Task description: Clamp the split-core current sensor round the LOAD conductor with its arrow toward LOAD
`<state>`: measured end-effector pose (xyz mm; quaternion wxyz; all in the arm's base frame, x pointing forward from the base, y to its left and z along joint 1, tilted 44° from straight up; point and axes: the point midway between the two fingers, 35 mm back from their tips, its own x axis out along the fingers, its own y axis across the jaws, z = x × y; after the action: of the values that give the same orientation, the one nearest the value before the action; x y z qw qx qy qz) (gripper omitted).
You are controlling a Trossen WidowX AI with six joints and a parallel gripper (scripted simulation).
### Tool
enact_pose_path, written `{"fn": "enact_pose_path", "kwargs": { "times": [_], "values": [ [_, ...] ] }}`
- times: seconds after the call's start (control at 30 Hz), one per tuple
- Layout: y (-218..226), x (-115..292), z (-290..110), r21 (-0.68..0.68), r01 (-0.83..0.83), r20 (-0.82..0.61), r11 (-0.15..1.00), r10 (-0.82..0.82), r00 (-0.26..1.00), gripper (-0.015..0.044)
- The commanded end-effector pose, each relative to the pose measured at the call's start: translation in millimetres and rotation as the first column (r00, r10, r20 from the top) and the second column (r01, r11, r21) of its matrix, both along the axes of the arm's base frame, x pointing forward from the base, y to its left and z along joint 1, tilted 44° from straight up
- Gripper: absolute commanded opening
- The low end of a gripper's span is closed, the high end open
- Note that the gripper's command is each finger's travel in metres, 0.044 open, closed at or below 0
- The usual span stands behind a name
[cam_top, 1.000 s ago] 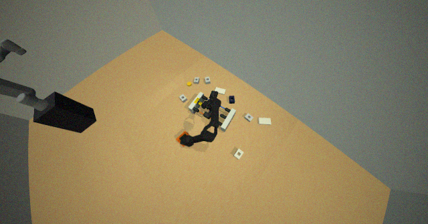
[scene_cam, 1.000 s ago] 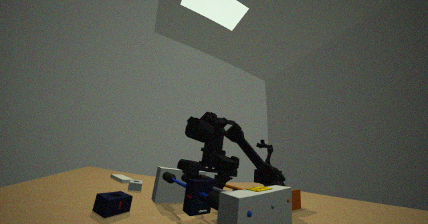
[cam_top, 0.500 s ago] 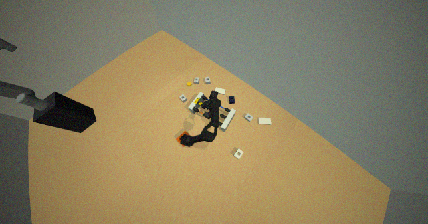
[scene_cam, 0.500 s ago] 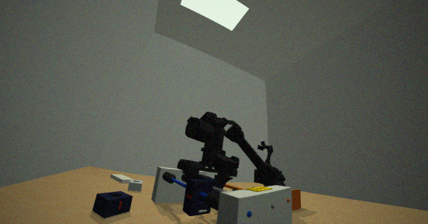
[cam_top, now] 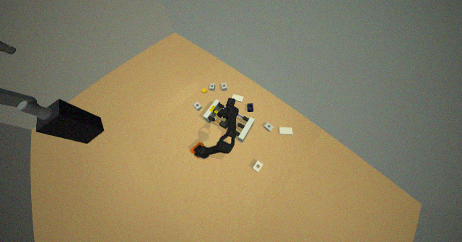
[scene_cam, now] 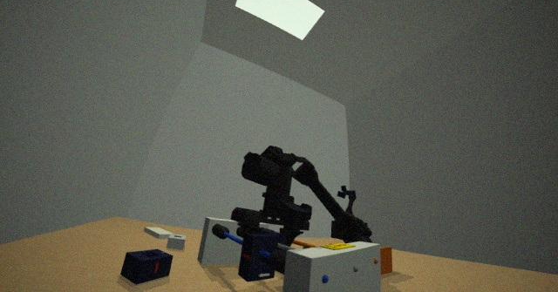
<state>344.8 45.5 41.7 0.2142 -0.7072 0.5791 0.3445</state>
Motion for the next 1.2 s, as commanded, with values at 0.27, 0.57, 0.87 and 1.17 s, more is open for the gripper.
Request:
{"fn": "enact_pose_path", "kwargs": {
  "times": [0.27, 0.57, 0.87, 1.17],
  "values": [
    [0.4, 0.0, 0.1, 0.001, 0.001, 0.0, 1.0, -0.001, 1.0, 0.0],
    [0.4, 0.0, 0.1, 0.001, 0.001, 0.0, 1.0, -0.001, 1.0, 0.0],
    [1.0, 0.1, 0.8, 0.004, -0.011, 0.011, 1.0, 0.011, 1.0, 0.0],
    [9.3, -0.1, 8.9, 0.031, -0.106, 0.106, 0.994, 0.102, 0.989, 0.0]
  ]
}}
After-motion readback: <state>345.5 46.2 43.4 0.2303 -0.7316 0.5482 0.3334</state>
